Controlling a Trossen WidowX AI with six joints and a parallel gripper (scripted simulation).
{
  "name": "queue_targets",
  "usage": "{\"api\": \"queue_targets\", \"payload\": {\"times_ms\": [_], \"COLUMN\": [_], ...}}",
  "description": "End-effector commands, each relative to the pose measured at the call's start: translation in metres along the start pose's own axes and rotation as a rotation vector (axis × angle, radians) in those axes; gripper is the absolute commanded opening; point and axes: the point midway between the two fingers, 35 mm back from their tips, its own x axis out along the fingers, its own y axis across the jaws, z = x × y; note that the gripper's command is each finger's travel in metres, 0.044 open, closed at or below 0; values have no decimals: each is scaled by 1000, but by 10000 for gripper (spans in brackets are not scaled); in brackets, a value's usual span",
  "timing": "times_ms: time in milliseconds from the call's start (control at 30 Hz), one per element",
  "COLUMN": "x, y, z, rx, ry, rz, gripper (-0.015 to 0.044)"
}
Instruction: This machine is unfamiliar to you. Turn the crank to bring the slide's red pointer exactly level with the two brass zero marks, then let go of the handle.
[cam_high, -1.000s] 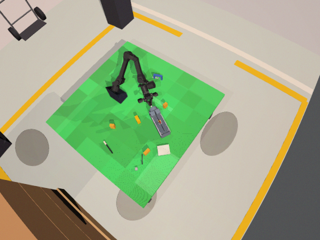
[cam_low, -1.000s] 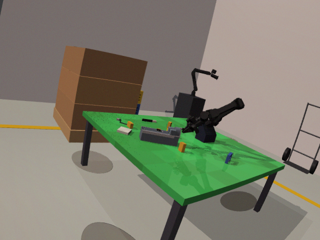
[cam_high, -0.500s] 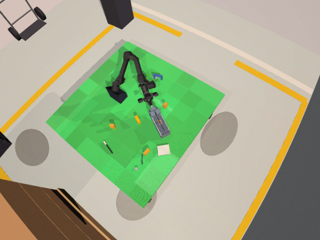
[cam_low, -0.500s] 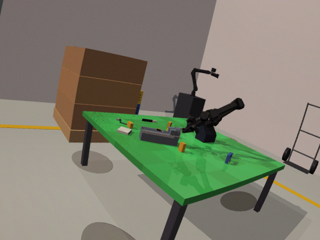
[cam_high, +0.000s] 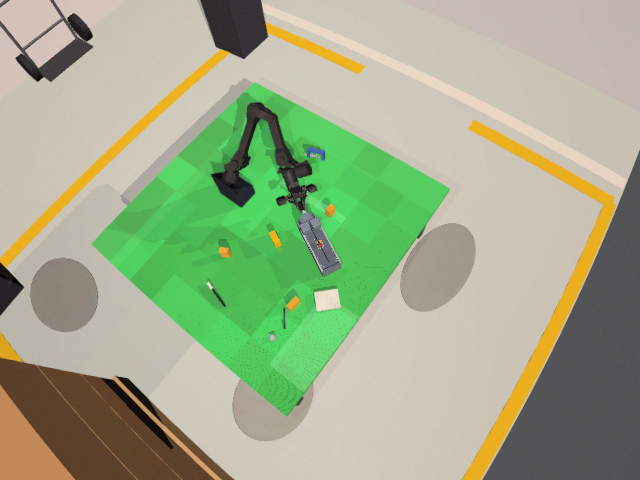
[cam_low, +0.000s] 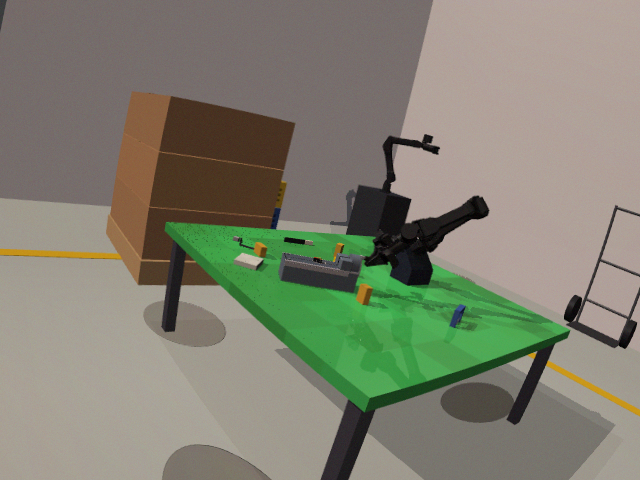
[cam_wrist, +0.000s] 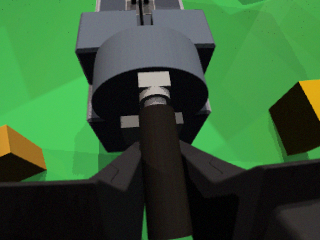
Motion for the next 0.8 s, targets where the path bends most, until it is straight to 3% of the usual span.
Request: {"api": "queue_targets", "payload": {"times_ms": [0, 767], "x": [0, 5], "y": [9, 19], "z": [0, -5], "rx": [-7, -6], "ry": [1, 1], "rz": [24, 24], "gripper": [0, 0]}}
